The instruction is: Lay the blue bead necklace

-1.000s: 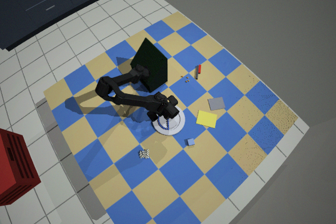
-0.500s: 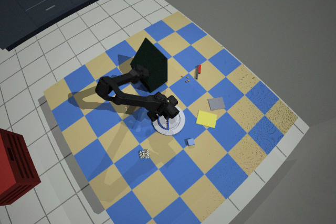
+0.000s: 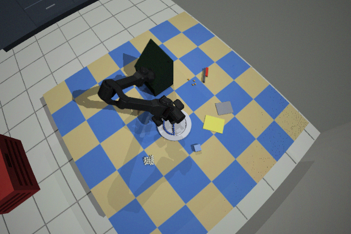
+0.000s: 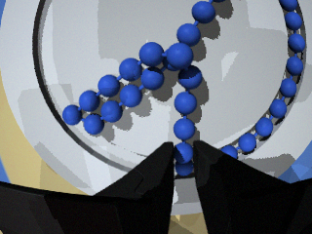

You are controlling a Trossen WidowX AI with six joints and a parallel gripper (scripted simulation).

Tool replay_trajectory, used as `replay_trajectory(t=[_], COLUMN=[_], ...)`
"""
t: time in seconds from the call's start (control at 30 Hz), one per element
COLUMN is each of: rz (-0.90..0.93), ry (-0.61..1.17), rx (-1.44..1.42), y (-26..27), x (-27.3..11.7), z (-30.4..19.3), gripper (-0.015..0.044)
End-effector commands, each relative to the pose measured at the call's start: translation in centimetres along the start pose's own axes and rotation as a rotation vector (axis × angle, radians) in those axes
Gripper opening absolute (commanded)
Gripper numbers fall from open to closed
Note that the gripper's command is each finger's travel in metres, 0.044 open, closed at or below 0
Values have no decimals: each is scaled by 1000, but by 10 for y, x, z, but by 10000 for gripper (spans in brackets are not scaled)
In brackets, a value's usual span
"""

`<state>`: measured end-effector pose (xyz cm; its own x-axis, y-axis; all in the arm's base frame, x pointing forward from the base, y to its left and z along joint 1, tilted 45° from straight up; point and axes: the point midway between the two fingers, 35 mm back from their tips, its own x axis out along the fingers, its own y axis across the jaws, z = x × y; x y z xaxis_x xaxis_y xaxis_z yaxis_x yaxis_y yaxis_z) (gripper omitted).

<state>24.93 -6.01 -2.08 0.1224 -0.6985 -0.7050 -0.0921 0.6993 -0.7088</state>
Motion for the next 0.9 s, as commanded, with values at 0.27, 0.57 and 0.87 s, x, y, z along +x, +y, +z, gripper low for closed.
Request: replay_trajectory(t=[0.27,0.57,0.87], rz=[-3,-3,-1], ry=[-1,0,-1], rx=[-7,-8,0], y=[4,12,11], x=[-6,-4,-1], z=[-4,-13,-12], gripper=[0,0,131])
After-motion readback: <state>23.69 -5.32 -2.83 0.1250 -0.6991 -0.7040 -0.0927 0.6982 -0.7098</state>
